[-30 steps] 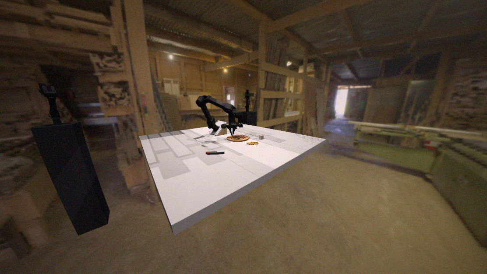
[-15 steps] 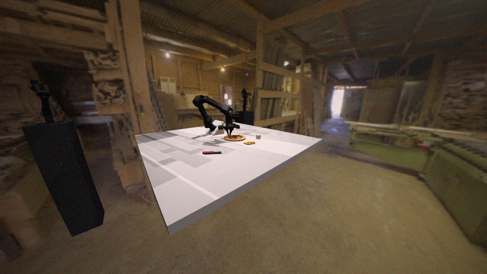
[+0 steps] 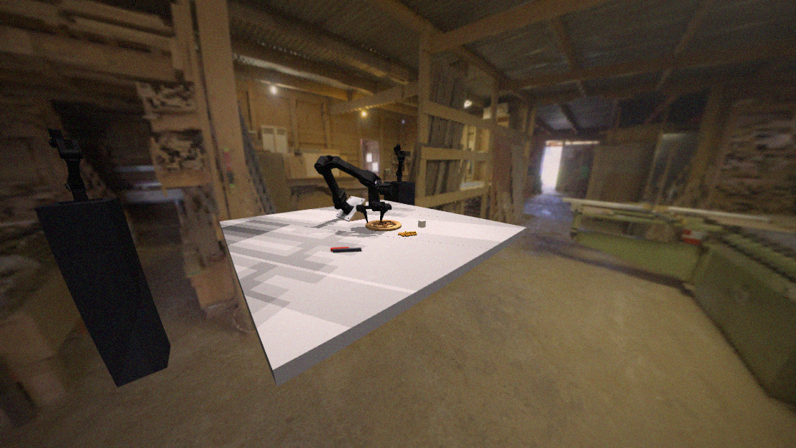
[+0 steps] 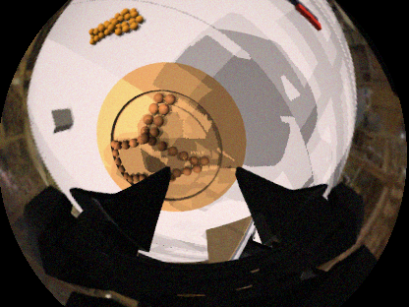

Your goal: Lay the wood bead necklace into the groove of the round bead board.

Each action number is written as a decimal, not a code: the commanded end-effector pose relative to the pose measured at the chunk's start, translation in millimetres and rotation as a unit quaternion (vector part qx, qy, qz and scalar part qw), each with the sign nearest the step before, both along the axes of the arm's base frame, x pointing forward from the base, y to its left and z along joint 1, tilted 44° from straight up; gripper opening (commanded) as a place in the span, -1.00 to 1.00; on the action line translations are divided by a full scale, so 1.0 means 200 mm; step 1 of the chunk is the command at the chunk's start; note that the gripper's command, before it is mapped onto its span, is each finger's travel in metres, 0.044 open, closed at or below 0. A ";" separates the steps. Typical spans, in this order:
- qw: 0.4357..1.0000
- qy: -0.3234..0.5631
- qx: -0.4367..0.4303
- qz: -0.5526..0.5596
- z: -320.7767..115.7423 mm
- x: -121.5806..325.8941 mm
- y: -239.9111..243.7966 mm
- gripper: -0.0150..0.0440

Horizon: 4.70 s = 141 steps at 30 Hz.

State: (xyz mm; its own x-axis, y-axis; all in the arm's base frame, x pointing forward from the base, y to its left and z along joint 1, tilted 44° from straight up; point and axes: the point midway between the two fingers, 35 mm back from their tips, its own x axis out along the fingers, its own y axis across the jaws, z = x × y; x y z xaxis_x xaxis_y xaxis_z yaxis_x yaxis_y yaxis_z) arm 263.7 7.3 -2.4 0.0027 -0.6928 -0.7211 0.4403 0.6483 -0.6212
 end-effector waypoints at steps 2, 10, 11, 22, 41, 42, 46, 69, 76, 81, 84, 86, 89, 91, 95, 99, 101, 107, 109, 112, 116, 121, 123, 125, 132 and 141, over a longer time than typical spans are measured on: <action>1.000 -0.001 0.000 0.000 0.04 0.00 0.04 1.00; 1.000 -0.001 -0.001 0.000 0.07 0.00 0.06 1.00; 1.000 -0.001 -0.001 0.000 0.07 0.00 0.06 1.00; 1.000 -0.001 -0.001 0.000 0.07 0.00 0.06 1.00; 0.802 0.412 0.001 0.431 -0.14 0.11 0.37 -0.08; 0.768 0.442 0.000 0.463 -0.16 0.11 0.40 -0.08; 0.673 0.511 -0.001 0.535 -0.21 0.12 0.46 -0.08; 0.675 0.507 -0.002 0.537 -0.26 0.13 0.42 -0.08; 0.674 0.508 -0.002 0.536 -0.30 0.13 0.38 -0.08; 0.673 0.510 -0.002 0.535 -0.33 0.13 0.35 -0.08; 0.673 0.510 -0.002 0.535 -0.35 0.13 0.33 -0.08; 0.673 0.511 -0.002 0.535 -0.36 0.13 0.32 -0.08; 0.674 0.509 0.000 0.535 -0.35 0.12 0.33 -0.17; 0.674 0.509 0.000 0.535 -0.35 0.12 0.33 -0.35; 0.674 0.509 0.000 0.535 -0.35 0.12 0.33 -0.49; 0.674 0.509 0.000 0.535 -0.35 0.12 0.33 -0.49; 0.674 0.509 0.000 0.535 -0.35 0.12 0.33 -0.49; 0.674 0.509 0.000 0.535 -0.35 0.12 0.33 -0.49; 0.674 0.509 0.000 0.535 -0.35 0.12 0.33 -0.49; 0.674 0.509 0.000 0.535 -0.35 0.12 0.33 -0.49; 0.674 0.509 0.000 0.535 -0.35 0.12 0.33 -0.49; 0.674 0.509 0.000 0.535 -0.35 0.12 0.33 -0.49; 0.674 0.509 0.000 0.535 -0.35 0.12 0.33 -0.49; 0.674 0.509 0.000 0.535 -0.35 0.12 0.33 -0.49; 0.673 0.511 -0.002 0.535 -0.33 0.12 0.35 -0.49; 0.673 0.511 -0.002 0.535 -0.36 0.09 0.39 -0.49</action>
State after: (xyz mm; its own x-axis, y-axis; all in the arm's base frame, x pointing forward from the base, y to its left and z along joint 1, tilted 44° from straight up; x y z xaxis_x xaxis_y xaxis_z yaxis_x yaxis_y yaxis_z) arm 285.0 81.2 -72.2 0.0089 -0.6920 -0.7218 -0.9348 0.2505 -0.2518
